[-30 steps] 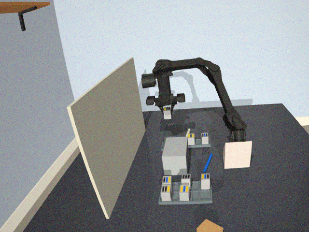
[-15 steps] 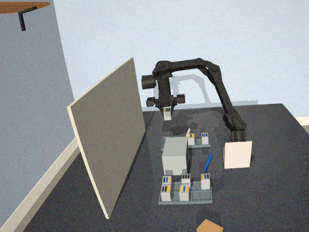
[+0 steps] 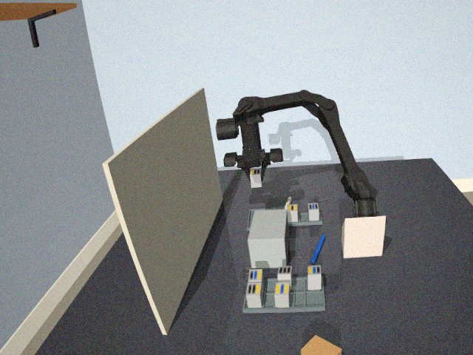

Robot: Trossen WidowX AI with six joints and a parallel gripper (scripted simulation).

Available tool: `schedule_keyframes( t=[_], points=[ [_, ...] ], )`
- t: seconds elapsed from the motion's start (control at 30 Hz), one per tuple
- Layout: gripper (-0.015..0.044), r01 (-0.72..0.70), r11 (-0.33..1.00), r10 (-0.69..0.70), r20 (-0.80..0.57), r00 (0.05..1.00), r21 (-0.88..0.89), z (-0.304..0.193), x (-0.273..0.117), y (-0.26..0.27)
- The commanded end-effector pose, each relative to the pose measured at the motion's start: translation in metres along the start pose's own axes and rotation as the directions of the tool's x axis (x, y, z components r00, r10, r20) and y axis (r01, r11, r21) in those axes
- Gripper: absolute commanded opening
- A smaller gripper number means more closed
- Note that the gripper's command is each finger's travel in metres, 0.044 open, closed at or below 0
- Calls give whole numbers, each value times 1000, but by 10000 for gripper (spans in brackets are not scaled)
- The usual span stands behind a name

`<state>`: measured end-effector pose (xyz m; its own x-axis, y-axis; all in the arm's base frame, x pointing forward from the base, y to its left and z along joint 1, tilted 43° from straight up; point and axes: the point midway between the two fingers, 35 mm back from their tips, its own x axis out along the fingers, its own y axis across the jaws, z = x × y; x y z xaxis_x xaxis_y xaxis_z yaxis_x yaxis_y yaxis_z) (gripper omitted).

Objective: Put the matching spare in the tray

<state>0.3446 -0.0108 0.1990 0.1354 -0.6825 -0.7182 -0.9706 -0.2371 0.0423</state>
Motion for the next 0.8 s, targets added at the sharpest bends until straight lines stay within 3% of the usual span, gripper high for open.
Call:
schedule_keyframes(
  t=[0.0,0.77],
  points=[
    [0,1,1000,-1,0,1000,-5,0,3,-1],
    [0,0,1000,0,6,1000,-2,1,22,-3]
  ],
)
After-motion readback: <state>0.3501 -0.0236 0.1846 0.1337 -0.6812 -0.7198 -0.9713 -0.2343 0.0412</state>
